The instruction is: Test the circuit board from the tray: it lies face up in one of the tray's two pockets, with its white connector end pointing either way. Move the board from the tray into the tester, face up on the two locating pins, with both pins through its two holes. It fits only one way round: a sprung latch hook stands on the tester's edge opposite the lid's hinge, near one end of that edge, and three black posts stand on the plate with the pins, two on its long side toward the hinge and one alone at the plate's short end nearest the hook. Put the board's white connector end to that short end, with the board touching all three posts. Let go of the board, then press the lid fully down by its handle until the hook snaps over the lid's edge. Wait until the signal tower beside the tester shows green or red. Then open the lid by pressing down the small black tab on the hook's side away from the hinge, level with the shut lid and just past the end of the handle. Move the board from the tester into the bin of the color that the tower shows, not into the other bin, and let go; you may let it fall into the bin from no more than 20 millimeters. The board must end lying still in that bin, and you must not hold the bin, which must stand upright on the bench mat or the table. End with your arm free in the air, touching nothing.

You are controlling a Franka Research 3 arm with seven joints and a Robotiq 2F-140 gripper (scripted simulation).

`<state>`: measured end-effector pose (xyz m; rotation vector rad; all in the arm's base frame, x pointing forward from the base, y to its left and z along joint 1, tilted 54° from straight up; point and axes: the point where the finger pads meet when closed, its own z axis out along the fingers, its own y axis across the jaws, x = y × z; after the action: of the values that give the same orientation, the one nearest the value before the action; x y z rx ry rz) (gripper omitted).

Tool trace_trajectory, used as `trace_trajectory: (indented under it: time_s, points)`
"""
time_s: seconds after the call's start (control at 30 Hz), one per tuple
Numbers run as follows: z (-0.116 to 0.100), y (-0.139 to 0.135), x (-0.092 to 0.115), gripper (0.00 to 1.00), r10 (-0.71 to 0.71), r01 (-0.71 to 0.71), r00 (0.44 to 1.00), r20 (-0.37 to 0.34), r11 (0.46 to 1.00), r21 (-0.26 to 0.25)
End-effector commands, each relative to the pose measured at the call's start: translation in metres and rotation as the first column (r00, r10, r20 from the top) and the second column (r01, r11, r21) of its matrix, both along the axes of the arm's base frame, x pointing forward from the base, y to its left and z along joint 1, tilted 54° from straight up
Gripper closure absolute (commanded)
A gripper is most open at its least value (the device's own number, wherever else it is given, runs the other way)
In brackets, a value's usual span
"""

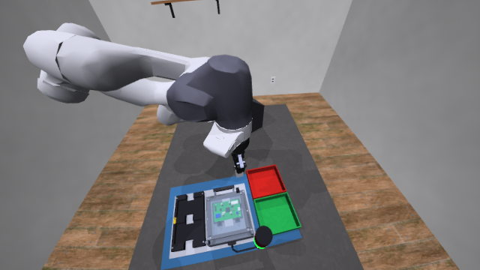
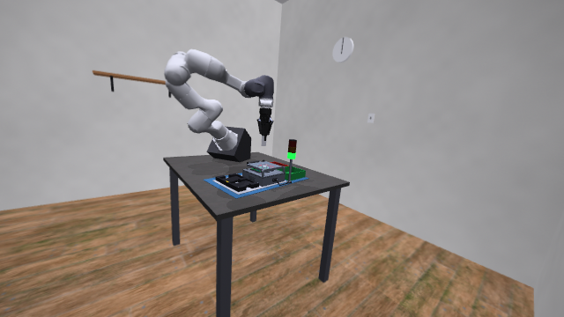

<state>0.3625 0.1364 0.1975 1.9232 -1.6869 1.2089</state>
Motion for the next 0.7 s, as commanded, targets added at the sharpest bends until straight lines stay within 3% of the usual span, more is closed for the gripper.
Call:
trace_trajectory:
  time_s: [0.0, 0.33, 0.67]
  points:
    - [0.0, 0.001, 0.002, 1.0, -0.035, 0.034, 0.998, 0.048, 0.999, 0.016]
    - [-0.004, -0.004, 0.005, 1.0, -0.035, 0.034, 0.998, 0.049, 0.999, 0.016]
    - [-0.03, -0.035, 0.022, 1.0, -0.035, 0.034, 0.998, 0.048, 0.999, 0.016]
